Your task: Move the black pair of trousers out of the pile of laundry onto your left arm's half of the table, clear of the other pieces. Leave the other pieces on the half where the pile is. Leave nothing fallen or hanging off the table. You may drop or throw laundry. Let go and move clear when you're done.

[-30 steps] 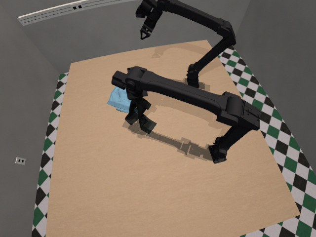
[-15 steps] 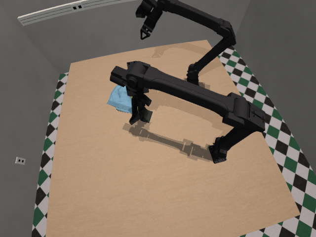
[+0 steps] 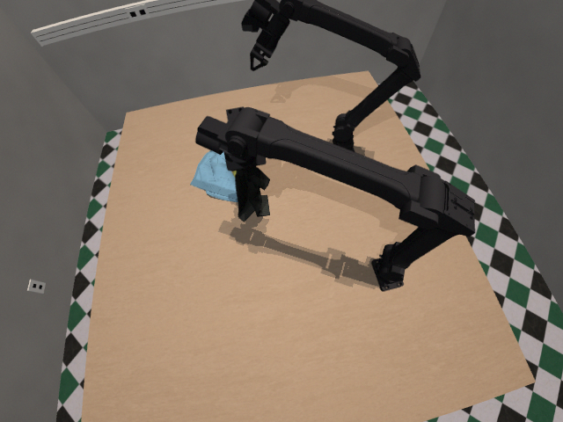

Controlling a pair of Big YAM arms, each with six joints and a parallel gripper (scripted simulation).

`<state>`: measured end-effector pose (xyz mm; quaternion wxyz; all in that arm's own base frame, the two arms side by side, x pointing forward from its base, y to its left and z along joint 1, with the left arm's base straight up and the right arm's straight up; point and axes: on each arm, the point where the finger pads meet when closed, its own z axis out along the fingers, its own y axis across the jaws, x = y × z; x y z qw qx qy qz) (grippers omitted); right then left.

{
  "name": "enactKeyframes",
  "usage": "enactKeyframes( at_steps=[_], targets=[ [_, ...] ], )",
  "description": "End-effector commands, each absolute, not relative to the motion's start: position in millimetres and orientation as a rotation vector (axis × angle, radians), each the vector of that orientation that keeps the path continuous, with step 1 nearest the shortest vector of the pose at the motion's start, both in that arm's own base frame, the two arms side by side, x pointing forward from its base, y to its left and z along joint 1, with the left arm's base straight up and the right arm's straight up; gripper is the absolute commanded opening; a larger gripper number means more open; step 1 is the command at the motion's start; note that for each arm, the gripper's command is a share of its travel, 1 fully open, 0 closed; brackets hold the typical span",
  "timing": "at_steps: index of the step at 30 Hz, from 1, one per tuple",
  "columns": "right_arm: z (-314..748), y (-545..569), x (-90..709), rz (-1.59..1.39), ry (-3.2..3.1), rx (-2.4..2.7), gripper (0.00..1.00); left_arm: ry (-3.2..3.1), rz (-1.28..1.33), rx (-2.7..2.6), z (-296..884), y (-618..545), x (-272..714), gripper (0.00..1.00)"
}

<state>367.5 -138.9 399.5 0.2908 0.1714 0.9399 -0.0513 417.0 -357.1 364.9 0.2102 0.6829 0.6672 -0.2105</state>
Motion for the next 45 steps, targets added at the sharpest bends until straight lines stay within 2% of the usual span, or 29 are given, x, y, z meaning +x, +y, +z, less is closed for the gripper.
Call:
enactKeyframes(
  at_steps=[1, 10, 13, 45],
  targets=[
    [437, -135, 376, -0.137, 2.437, 0.433, 0.92, 1.798, -0.580, 1.914, 367, -372, 421, 0.00],
    [437, -135, 376, -0.137, 2.437, 0.433, 0.92, 1.827, -0.589, 1.921, 358, -368, 419, 0.00],
    [437, -135, 376, -0.137, 2.437, 0.433, 0.92, 1.836, -0.556, 1.841, 384, -347, 419, 0.00],
    [437, -135, 376, -0.137, 2.437, 0.433, 0.92, 2.086, -0.460, 1.502, 381, -229, 439, 0.00]
  ],
)
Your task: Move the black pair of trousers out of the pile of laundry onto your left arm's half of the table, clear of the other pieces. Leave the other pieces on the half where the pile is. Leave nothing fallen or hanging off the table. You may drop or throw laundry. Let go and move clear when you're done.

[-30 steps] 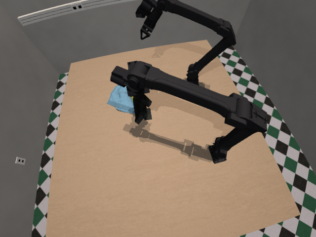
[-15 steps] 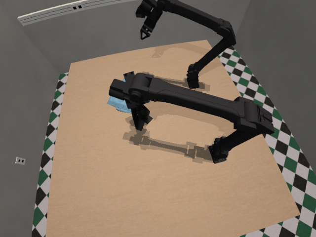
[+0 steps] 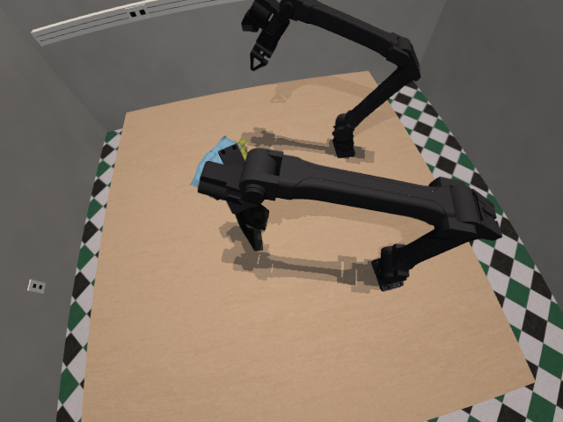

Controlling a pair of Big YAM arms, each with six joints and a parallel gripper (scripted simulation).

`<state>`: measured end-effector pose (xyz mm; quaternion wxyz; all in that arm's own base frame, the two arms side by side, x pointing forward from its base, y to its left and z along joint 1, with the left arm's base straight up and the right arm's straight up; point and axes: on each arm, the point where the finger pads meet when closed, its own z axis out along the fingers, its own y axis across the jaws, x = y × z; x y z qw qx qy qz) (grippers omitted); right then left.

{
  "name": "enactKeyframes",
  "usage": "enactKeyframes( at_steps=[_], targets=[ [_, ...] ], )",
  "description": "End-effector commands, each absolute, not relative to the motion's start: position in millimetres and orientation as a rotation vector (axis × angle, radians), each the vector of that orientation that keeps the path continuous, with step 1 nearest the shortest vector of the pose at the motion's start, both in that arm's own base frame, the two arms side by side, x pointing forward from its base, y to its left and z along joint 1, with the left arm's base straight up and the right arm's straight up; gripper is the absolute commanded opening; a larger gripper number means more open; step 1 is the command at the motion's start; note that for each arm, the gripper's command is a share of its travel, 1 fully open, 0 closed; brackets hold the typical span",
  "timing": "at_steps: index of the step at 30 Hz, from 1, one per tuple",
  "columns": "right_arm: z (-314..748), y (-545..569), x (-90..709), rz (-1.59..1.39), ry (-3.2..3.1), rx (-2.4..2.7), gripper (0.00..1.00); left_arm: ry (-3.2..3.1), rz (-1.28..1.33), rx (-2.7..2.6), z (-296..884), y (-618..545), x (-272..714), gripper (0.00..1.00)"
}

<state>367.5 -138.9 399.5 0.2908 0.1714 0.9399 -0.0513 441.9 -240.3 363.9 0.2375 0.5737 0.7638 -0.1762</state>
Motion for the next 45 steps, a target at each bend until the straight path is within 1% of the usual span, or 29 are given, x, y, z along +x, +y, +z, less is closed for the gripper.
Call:
enactKeyframes(
  at_steps=[1, 10, 14, 22, 26, 37, 45],
  targets=[
    [437, -135, 376, -0.137, 2.437, 0.433, 0.92, 2.093, -0.456, 1.489, 381, -225, 440, 0.00],
    [437, -135, 376, -0.137, 2.437, 0.433, 0.92, 2.161, -0.417, 1.362, 379, -184, 440, 0.00],
    [437, -135, 376, -0.137, 2.437, 0.433, 0.92, 2.194, -0.422, 1.346, 366, -179, 446, 0.00],
    [437, -135, 376, -0.137, 2.437, 0.433, 0.92, 2.183, -0.396, 1.337, 376, -166, 435, 0.00],
    [437, -135, 376, -0.137, 2.437, 0.433, 0.92, 2.309, -0.476, 1.215, 359, -163, 445, 0.00],
    [437, -135, 376, -0.137, 2.437, 0.433, 0.92, 2.427, -0.563, 0.893, 387, -149, 460, 0.00],
    [437, -135, 376, -0.137, 2.437, 0.433, 0.92, 2.536, -0.649, 0.658, 382, -137, 463, 0.00]
  ],
)
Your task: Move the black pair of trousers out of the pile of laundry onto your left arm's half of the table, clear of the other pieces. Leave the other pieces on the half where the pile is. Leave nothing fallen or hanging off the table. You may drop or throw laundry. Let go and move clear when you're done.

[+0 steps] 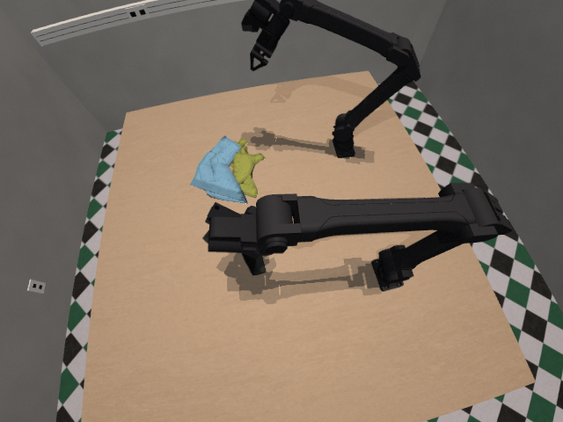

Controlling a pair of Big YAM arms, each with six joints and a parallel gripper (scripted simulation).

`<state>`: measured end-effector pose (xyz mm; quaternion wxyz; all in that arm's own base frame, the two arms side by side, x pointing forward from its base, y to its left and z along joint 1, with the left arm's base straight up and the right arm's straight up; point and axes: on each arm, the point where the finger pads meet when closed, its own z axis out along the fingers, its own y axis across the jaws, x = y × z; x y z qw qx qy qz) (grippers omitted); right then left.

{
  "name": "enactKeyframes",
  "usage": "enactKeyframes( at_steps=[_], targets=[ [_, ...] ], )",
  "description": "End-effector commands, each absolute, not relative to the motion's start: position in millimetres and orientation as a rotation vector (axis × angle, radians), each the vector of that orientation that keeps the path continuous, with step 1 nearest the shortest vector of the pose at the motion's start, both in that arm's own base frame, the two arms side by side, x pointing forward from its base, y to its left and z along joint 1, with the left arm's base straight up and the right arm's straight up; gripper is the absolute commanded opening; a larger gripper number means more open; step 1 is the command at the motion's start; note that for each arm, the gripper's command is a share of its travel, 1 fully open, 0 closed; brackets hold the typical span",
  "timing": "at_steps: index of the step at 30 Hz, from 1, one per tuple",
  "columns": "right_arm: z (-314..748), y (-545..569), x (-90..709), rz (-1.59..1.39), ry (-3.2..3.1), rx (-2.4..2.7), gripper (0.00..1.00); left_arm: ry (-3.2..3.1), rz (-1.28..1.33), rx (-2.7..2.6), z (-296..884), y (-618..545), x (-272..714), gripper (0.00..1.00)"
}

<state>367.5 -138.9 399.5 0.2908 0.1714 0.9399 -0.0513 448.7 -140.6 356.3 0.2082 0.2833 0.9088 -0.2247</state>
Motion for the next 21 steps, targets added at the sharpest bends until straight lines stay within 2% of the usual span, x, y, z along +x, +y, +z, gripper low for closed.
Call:
enactKeyframes(
  at_steps=[1, 21],
  targets=[
    [437, -135, 376, -0.137, 2.437, 0.433, 0.92, 2.536, -0.649, 0.658, 382, -137, 463, 0.00],
    [437, -135, 376, -0.137, 2.437, 0.433, 0.92, 2.692, -0.848, 0.025, 384, -108, 469, 0.00]
  ],
)
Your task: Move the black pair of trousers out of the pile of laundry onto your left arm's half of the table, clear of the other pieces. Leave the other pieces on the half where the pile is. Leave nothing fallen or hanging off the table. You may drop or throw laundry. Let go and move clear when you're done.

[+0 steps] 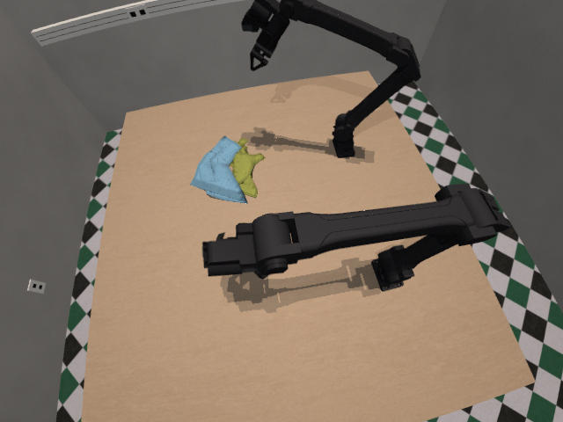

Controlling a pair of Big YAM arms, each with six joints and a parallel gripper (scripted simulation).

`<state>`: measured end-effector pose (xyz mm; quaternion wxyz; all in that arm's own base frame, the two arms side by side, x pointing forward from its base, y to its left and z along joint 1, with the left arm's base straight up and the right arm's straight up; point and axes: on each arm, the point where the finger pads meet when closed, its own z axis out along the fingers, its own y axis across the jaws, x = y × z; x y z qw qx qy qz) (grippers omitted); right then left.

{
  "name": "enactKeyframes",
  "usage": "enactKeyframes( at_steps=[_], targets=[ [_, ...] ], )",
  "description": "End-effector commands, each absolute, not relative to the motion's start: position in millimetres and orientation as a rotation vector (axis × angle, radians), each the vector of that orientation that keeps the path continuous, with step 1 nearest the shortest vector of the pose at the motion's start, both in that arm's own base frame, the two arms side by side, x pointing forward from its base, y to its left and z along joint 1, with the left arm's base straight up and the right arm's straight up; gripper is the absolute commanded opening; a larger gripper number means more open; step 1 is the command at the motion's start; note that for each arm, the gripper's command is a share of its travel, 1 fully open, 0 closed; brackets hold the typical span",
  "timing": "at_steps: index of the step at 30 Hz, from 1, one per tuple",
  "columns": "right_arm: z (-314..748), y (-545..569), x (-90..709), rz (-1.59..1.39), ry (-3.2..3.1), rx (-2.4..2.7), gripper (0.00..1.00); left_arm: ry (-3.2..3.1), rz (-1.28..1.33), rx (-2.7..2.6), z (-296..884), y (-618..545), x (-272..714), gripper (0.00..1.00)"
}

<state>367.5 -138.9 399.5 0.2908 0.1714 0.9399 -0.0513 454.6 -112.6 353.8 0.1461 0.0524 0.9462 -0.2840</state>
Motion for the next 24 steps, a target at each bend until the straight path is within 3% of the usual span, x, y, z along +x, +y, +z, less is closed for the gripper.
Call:
enactKeyframes(
  at_steps=[1, 24],
  targets=[
    [437, -135, 376, -0.137, 2.437, 0.433, 0.92, 2.698, -0.858, -0.013, 383, -106, 469, 0.00],
    [437, -135, 376, -0.137, 2.437, 0.433, 0.92, 2.724, -1.063, -0.858, 367, -70, 469, 0.00]
  ],
)
